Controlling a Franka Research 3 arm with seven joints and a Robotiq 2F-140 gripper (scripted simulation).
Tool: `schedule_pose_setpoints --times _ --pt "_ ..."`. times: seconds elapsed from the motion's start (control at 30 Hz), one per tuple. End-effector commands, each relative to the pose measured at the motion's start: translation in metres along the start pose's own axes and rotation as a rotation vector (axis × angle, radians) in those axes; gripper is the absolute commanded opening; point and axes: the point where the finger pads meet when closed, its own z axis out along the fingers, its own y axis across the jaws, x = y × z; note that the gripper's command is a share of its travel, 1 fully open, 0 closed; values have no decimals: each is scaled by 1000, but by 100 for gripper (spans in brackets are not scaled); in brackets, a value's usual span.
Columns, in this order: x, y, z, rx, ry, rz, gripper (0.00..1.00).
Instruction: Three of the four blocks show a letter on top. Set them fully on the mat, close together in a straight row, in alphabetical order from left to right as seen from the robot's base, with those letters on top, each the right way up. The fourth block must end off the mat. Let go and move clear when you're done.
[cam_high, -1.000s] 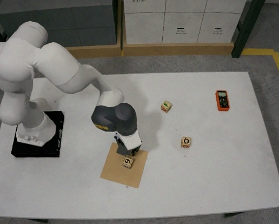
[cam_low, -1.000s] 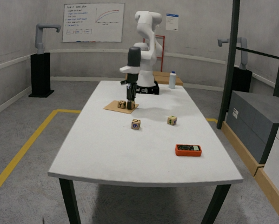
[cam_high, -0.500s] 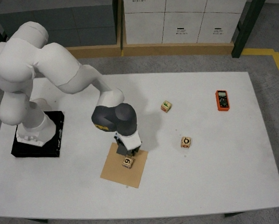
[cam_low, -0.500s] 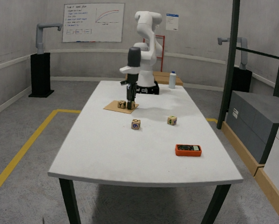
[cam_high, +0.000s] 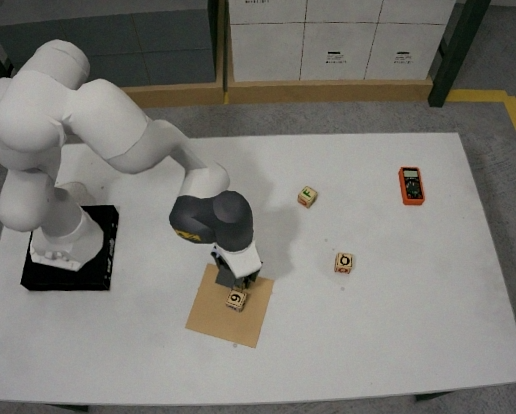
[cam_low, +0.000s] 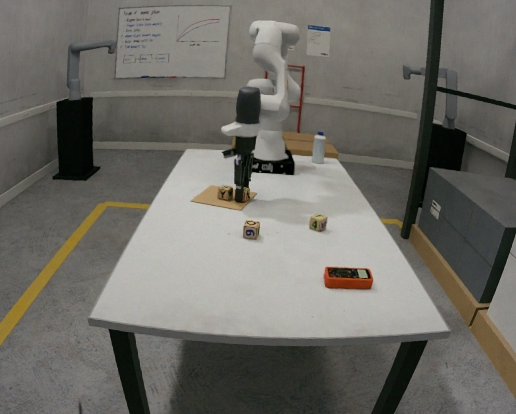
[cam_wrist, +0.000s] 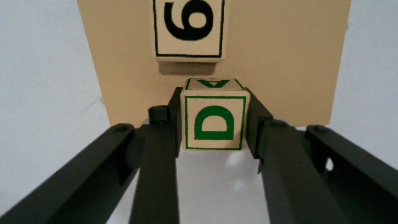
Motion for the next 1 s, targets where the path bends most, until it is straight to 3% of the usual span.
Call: schedule_pose_setpoints --times 0.0,0.83,0.97 --pt "0 -1 0 3 -2 -2 33" --pt "0 -1 0 3 -2 -2 33" --pt "0 -1 0 3 -2 -2 37"
